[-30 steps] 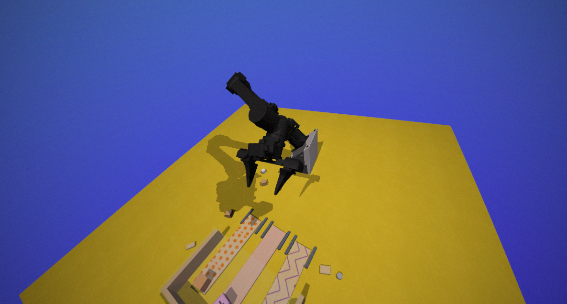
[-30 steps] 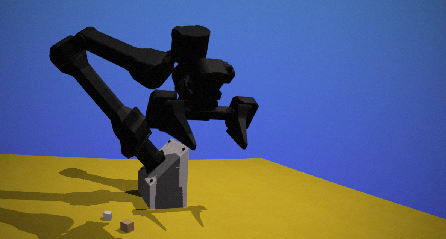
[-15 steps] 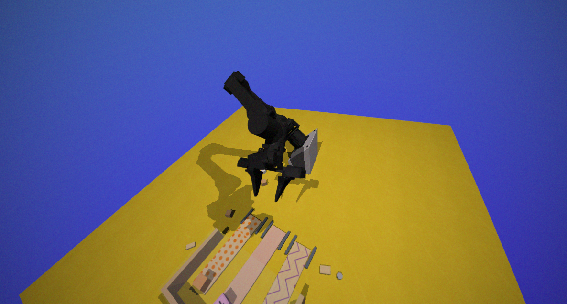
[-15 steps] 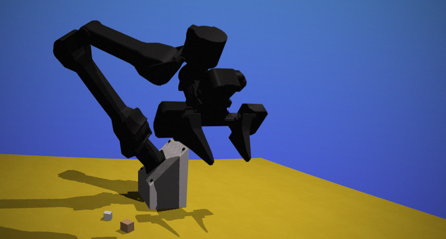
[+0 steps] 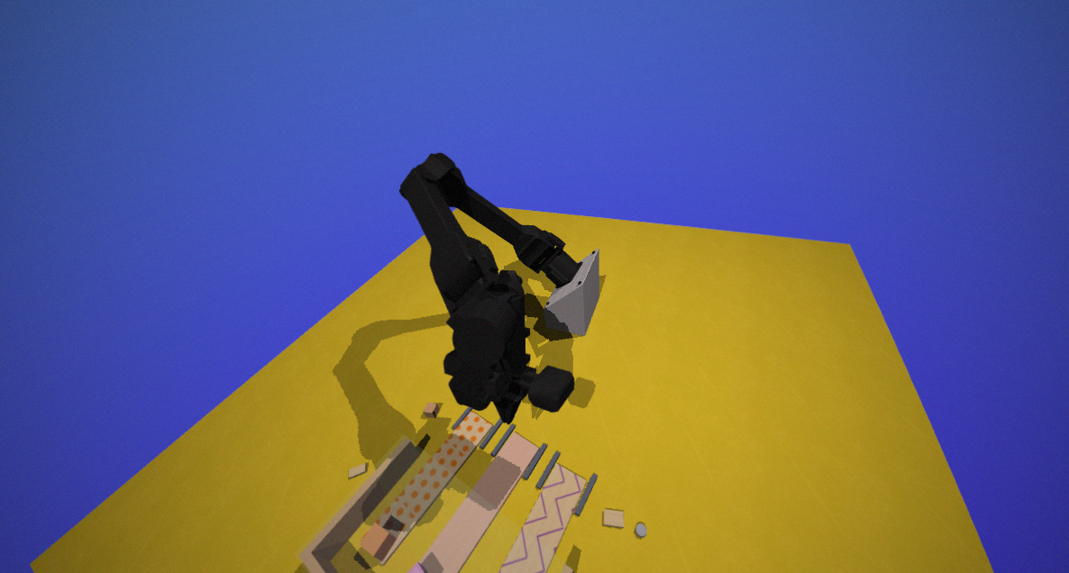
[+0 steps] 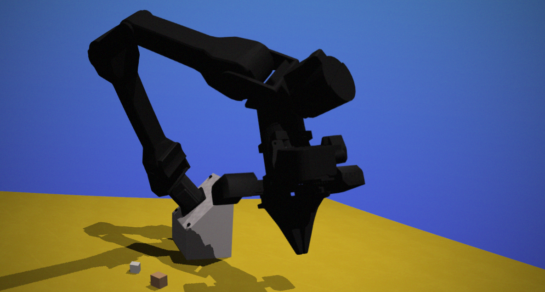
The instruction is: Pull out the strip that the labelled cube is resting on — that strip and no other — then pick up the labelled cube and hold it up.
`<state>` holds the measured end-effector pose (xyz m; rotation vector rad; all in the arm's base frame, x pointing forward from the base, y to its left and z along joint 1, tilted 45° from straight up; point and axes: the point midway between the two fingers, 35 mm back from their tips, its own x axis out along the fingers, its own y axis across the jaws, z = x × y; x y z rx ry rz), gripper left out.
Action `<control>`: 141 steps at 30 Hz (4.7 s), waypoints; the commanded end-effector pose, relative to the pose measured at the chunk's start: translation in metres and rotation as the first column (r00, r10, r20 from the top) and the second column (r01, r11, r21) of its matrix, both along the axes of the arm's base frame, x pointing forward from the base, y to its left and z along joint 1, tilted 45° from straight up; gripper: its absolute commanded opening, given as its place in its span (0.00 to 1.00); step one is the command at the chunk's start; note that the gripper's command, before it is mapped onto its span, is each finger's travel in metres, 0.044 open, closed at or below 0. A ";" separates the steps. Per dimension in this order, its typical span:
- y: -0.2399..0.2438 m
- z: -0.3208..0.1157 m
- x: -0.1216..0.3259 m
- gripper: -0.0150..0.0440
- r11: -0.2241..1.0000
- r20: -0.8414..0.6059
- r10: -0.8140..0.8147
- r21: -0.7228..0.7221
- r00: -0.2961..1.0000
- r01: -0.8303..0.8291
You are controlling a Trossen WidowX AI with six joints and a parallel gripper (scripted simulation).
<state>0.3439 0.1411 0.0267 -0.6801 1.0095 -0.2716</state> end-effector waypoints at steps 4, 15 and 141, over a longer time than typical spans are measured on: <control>-0.031 -0.025 0.020 0.25 0.932 -0.162 -0.361 -0.085 0.918 0.352; -0.031 -0.025 0.020 0.25 0.932 -0.162 -0.361 -0.085 0.918 0.352; -0.084 -0.087 -0.011 0.25 0.932 -0.162 -0.362 -0.088 0.918 0.352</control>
